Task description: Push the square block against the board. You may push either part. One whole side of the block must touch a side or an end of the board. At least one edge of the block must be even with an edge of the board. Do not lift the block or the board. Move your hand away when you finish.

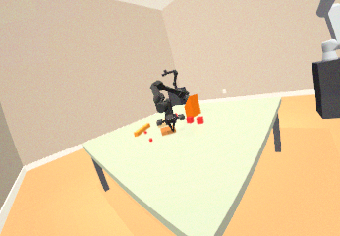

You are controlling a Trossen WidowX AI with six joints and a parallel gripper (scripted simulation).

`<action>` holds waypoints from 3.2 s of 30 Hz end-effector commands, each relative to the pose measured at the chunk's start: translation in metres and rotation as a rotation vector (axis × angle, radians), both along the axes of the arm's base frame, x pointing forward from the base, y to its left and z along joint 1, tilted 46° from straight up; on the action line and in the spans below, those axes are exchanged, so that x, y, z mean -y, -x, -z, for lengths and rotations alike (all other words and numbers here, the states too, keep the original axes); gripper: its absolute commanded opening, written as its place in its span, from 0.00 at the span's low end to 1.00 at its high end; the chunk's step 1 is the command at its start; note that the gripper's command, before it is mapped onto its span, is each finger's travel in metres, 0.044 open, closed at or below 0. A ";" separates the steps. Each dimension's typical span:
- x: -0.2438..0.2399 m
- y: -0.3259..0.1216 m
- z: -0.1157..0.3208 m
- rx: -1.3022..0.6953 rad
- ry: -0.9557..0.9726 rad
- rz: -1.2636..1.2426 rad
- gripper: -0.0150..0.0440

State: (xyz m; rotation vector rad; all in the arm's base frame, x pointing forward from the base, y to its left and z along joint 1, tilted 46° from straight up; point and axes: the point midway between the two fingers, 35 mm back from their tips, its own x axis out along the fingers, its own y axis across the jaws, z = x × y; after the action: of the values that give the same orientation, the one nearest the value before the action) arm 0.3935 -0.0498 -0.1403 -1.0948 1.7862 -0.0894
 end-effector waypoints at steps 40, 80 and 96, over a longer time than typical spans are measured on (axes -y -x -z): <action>-0.005 -0.024 0.018 -0.015 0.008 0.009 0.25; 0.005 0.005 0.004 -0.105 -0.004 -0.078 0.25; 0.018 0.021 -0.011 -0.106 -0.003 -0.078 0.25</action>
State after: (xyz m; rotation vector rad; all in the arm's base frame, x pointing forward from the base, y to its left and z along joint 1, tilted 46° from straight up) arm 0.3787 -0.0607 -0.1308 -1.1811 1.8203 0.0218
